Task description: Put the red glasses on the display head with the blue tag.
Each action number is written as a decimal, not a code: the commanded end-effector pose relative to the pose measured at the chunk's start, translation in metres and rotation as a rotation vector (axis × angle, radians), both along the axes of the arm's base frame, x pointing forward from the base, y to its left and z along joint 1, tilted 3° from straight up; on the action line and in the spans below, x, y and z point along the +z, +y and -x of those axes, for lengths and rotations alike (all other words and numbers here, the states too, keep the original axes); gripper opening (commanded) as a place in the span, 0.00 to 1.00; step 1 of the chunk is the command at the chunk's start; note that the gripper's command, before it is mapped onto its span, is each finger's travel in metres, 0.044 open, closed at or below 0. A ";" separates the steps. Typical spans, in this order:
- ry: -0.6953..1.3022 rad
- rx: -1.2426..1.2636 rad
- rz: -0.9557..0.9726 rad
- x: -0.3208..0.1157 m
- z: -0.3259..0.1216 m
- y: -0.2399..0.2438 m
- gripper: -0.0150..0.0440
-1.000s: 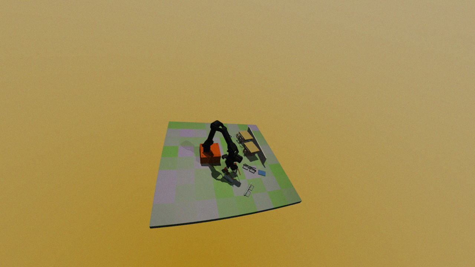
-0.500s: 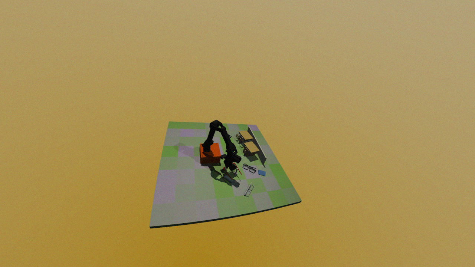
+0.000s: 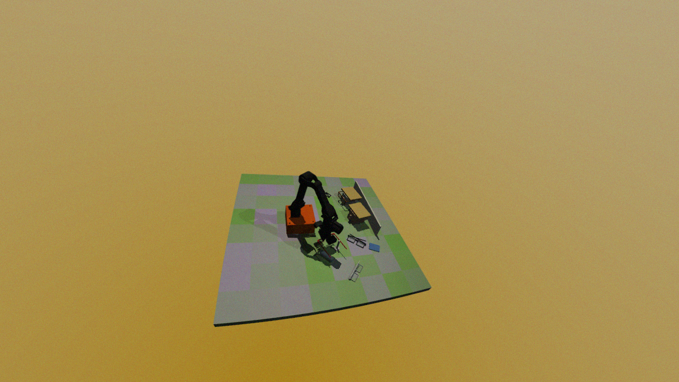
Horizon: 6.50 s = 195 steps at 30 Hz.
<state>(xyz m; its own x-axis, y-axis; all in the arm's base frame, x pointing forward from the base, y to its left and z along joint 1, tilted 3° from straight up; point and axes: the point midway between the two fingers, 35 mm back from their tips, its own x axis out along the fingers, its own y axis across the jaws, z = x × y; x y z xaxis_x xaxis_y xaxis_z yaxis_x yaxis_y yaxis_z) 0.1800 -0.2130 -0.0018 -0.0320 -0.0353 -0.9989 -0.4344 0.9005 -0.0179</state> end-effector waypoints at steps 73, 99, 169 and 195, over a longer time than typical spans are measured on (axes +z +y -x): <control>-0.023 -0.504 0.006 0.054 -0.087 0.113 0.25; -0.031 -0.982 0.014 0.050 -0.108 0.236 0.25; -0.031 -1.047 0.016 -0.022 -0.108 0.252 0.25; -0.030 -1.047 0.017 -0.050 -0.103 0.251 0.25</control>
<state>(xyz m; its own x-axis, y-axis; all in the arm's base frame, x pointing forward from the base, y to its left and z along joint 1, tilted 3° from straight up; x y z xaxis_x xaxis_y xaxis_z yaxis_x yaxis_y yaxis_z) 0.2858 0.0378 -0.0474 -0.0263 -0.0207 -0.9994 0.5624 0.8263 -0.0319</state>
